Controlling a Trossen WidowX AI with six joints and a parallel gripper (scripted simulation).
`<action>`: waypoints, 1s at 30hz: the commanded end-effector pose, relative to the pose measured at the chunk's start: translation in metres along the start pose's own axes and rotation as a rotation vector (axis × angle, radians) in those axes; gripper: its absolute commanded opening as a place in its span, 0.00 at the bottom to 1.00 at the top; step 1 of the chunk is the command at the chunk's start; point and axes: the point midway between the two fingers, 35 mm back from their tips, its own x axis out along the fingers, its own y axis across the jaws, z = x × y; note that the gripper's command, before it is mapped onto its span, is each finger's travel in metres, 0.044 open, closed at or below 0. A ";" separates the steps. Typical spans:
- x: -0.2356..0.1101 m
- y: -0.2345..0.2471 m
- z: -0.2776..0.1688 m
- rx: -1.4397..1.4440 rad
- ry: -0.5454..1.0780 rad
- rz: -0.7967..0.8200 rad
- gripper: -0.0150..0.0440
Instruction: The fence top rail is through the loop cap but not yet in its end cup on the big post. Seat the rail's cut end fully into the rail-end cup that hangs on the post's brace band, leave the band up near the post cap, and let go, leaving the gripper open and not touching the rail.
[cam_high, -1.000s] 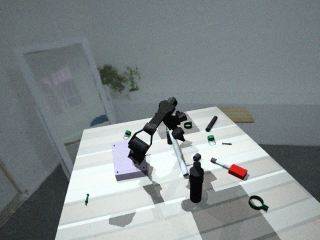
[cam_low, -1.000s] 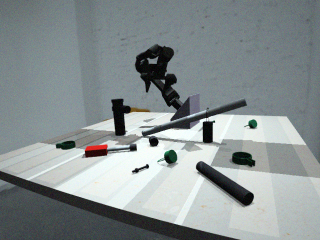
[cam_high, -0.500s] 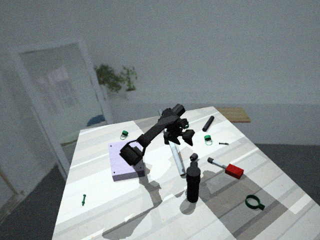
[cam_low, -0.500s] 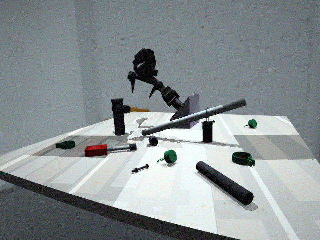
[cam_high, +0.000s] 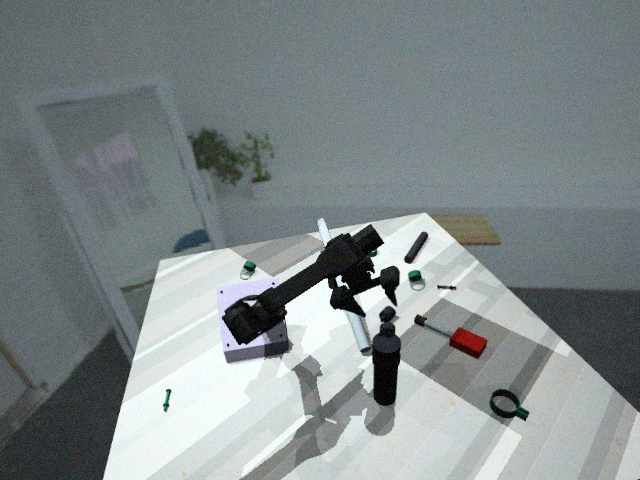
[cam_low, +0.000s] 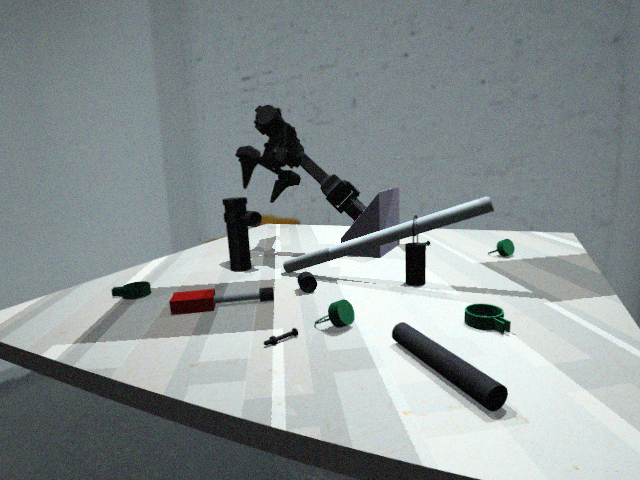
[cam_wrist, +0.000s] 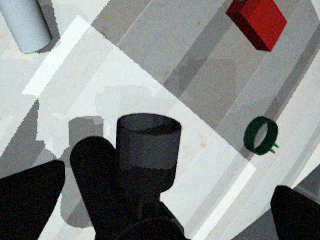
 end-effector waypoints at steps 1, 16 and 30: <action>0.002 0.000 -0.004 -0.024 0.004 -0.005 1.00; 0.034 0.014 -0.003 -0.022 0.002 -0.002 1.00; 0.057 0.014 -0.001 -0.019 -0.003 0.005 1.00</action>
